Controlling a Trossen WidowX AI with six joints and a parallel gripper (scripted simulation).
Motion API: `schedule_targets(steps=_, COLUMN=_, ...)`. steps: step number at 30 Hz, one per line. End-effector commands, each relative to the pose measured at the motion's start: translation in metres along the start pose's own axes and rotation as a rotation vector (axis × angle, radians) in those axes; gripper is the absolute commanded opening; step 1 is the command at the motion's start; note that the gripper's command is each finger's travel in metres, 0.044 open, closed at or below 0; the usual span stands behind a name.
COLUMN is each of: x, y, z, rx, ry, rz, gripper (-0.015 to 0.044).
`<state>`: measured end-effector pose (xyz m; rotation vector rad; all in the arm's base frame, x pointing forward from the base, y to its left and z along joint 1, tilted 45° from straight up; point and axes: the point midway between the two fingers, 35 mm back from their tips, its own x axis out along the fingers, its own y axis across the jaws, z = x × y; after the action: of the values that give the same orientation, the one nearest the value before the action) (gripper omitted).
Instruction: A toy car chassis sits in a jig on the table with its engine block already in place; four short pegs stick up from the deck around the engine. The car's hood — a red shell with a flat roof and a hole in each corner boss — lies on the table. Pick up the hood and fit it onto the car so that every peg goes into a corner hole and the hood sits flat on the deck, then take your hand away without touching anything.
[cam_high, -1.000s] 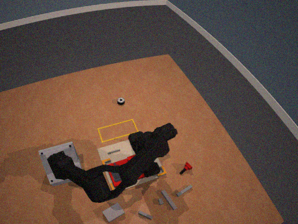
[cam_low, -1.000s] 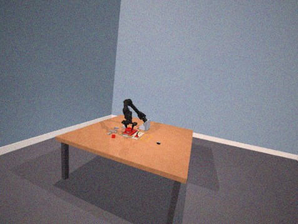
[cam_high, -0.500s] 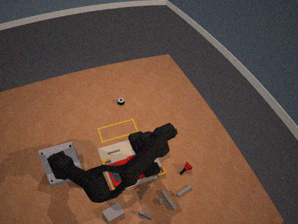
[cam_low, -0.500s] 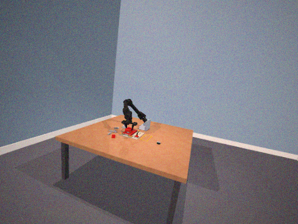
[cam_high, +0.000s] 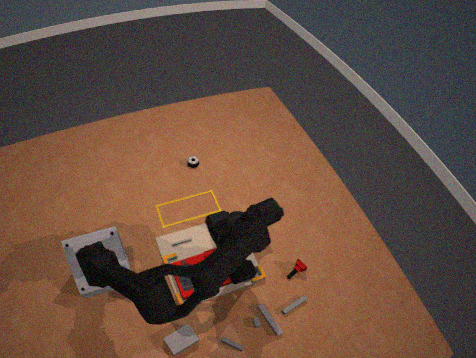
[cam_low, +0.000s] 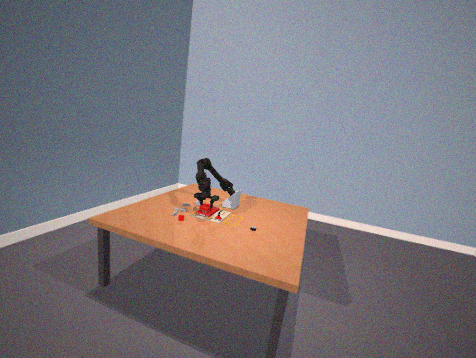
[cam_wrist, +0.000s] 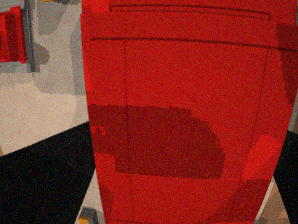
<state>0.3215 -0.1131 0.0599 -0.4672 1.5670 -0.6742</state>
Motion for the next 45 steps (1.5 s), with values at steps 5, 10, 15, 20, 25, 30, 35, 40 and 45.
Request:
schedule_targets(steps=5, x=0.003, y=0.0, z=0.0, rx=-0.003, ry=-0.001, rz=-0.003, gripper=0.0)
schedule_targets(steps=10, x=0.005, y=0.0, z=0.0, rx=-0.003, ry=-0.001, rz=-0.003, gripper=0.0)
schedule_targets(steps=15, x=0.008, y=-0.001, z=0.0, rx=-0.003, ry=-0.001, rz=-0.003, gripper=0.0)
schedule_targets(steps=20, x=0.01, y=-0.001, z=0.001, rx=-0.003, ry=-0.001, rz=-0.003, gripper=0.0)
schedule_targets(steps=25, x=0.012, y=-0.001, z=0.001, rx=-0.003, ry=-0.001, rz=-0.003, gripper=0.0)
schedule_targets(steps=30, x=0.014, y=-0.001, z=0.001, rx=-0.003, ry=-0.001, rz=-0.003, gripper=0.0)
schedule_targets(steps=35, x=0.016, y=-0.001, z=0.001, rx=-0.003, ry=-0.001, rz=-0.003, gripper=0.0)
schedule_targets(steps=40, x=0.017, y=-0.001, z=0.001, rx=-0.002, ry=-0.001, rz=-0.003, gripper=0.0)
schedule_targets(steps=45, x=0.017, y=-0.001, z=0.0, rx=0.0, ry=0.0, rz=-0.001, gripper=0.0026)
